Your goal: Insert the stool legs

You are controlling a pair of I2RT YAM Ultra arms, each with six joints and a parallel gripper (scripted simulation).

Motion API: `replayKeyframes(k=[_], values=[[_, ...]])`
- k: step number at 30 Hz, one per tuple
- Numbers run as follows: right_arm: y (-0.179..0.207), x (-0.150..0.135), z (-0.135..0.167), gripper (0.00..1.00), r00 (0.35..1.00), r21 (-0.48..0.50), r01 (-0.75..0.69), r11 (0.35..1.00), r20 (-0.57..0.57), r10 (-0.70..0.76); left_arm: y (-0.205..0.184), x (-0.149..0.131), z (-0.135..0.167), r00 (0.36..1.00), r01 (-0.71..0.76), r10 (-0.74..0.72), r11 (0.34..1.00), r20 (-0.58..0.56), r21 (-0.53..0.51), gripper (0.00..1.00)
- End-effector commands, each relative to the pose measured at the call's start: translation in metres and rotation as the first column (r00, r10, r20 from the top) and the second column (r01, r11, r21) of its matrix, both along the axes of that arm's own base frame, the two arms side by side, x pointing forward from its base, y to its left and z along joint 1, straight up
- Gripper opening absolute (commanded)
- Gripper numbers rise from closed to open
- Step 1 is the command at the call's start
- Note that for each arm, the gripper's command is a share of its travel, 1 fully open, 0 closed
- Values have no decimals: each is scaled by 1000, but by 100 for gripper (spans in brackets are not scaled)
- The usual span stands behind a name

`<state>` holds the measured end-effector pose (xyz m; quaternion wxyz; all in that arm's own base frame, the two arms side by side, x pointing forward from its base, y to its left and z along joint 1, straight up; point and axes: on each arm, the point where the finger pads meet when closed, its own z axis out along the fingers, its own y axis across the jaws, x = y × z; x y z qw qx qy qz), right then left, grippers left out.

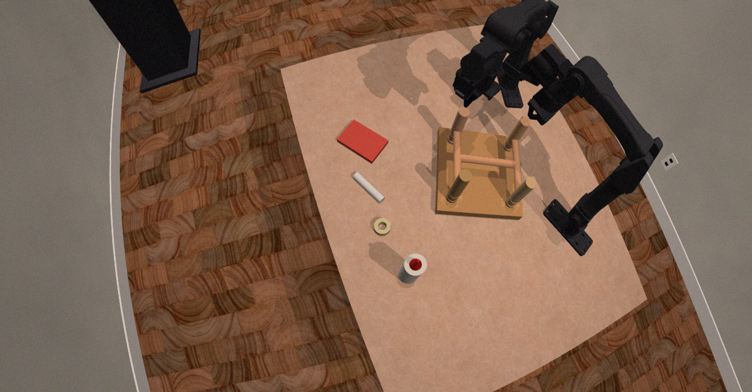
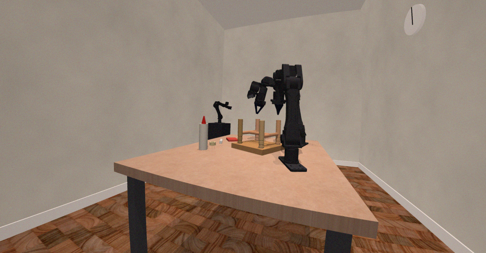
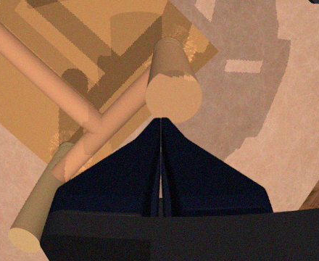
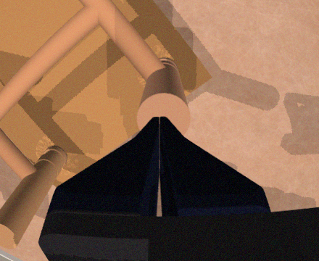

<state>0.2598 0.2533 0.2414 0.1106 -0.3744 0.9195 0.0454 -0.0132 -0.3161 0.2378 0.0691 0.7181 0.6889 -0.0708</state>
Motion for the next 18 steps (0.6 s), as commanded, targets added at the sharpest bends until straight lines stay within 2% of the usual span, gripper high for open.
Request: replayKeyframes(k=[1,3,4,6,8,13,18], values=[[-5,4,6,0,1000,-10,21,1000,-7,-21,-3,-9,11,999,35,-35,999,1,-20,0],[-5,4,6,0,1000,-10,21,1000,-7,-21,-3,-9,11,999,35,-35,999,1,-20,0],[-6,-3,21,0,1000,24,9,1000,24,-9,-2,-6,15,1000,20,-20,999,4,-33,0],[-3,-8,29,0,999,39,-8,999,45,6,-1,0,20,1000,-5,5,999,2,-51,0],[-12,2,27,0,999,30,28,999,43,-29,-13,-14,6,999,37,-37,999,-10,-28,0],[-8,-4,28,0,999,37,10,999,41,-12,-8,-6,19,1000,15,-15,997,-9,-73,0],[-3,-5,20,0,1000,24,1,1000,21,-2,-4,-2,3,1000,9,-9,1000,-2,-16,0]])
